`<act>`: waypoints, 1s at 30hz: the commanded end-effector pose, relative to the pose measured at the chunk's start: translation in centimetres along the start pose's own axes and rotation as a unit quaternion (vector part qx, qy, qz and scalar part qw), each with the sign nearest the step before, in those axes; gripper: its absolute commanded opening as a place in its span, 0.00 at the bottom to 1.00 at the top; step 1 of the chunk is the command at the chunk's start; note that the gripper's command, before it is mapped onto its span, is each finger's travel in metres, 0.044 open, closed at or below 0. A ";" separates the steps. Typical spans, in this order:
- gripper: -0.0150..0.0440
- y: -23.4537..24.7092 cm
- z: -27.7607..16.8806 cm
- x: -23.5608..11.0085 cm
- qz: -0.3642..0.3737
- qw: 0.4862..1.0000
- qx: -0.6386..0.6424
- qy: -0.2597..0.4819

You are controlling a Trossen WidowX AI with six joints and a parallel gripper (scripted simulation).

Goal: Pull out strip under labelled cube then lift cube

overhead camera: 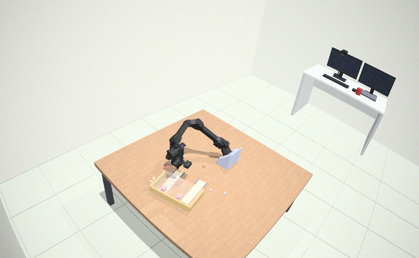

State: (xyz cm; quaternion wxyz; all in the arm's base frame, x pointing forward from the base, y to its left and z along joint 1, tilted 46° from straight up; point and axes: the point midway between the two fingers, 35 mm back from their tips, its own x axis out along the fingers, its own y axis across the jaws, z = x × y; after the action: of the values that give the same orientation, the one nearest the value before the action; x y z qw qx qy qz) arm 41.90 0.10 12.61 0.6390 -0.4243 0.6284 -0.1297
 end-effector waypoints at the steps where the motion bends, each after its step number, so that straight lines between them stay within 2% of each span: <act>1: 0.25 0.1 0.0 0.8 0.003 1.000 -0.004 0.001; 30: 0.25 0.1 -0.2 5.5 0.002 1.000 -0.004 0.002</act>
State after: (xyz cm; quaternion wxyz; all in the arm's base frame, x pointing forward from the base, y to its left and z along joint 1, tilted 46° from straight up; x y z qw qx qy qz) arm 42.72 -3.39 9.28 0.6379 -0.4249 0.6289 -0.1305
